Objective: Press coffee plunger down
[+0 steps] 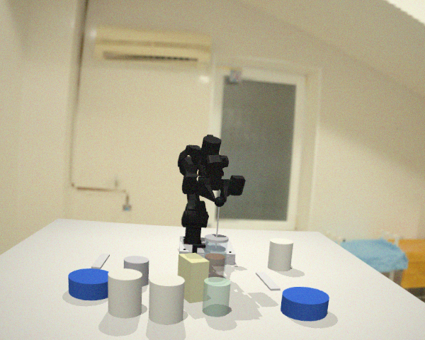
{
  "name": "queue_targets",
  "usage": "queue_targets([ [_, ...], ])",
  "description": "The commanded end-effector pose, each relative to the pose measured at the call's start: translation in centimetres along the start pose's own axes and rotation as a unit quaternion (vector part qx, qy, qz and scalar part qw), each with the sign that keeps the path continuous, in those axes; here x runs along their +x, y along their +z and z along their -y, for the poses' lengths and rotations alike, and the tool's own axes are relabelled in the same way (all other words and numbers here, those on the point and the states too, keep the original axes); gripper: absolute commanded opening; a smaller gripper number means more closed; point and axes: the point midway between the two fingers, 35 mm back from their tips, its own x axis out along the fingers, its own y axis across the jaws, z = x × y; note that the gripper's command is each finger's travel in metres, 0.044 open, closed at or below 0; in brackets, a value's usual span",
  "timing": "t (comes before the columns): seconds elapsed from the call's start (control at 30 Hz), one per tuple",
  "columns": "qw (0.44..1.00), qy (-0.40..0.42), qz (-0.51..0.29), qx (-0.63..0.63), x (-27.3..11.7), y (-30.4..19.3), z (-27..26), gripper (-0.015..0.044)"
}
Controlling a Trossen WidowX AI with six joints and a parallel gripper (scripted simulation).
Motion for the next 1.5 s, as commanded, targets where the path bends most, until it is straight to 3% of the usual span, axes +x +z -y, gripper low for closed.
queue_targets([
  [0.0,1.000,-0.001,-0.026,0.002,1.0,-2.3,0.0,0.0117],
  [1.47,1.000,-0.001,-0.025,0.002,5.3,-6.3,-0.1,0.0117],
])
